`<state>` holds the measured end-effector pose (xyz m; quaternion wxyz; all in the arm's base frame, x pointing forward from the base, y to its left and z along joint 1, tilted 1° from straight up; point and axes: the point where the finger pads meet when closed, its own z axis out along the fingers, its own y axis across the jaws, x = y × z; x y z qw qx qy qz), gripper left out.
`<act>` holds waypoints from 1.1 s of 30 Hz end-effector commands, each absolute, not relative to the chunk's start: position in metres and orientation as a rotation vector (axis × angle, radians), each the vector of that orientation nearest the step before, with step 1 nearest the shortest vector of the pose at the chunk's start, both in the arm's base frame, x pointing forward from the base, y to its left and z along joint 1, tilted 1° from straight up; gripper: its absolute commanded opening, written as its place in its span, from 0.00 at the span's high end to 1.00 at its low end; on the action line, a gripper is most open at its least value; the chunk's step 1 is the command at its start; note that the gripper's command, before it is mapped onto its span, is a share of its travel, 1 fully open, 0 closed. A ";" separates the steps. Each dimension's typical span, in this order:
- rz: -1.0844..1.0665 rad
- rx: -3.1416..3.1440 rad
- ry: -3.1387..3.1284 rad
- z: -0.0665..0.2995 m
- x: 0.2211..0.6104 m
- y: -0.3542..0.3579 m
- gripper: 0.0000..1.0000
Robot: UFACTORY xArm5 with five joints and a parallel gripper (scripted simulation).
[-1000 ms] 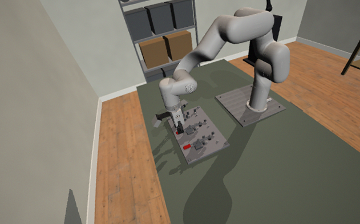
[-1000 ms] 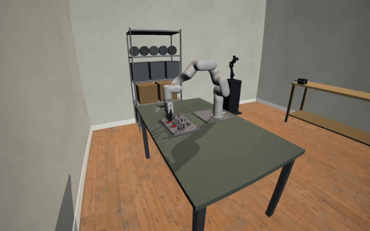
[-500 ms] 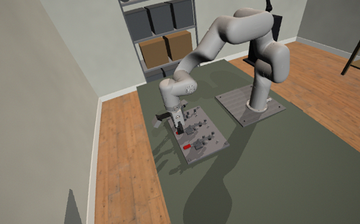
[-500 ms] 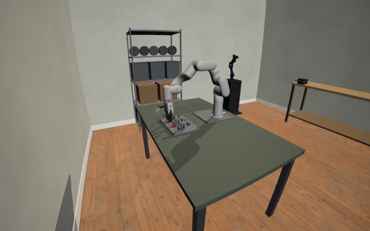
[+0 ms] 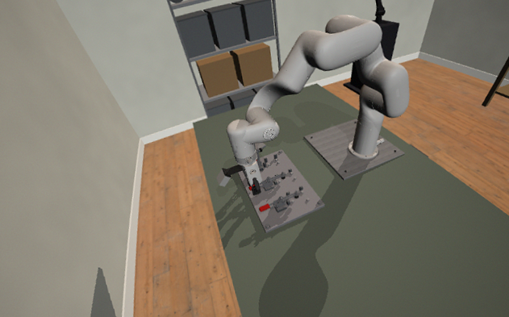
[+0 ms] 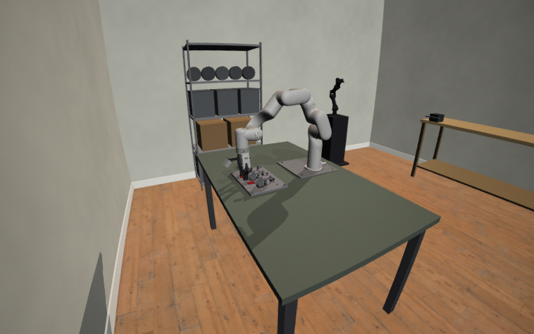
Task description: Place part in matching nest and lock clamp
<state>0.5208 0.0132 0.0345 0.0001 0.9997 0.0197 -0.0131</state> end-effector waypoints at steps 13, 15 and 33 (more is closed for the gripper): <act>-0.033 3.141 0.062 0.033 0.523 0.013 0.53; -0.033 3.141 0.062 0.033 0.523 0.013 0.53; -0.033 3.141 0.062 0.033 0.523 0.013 1.00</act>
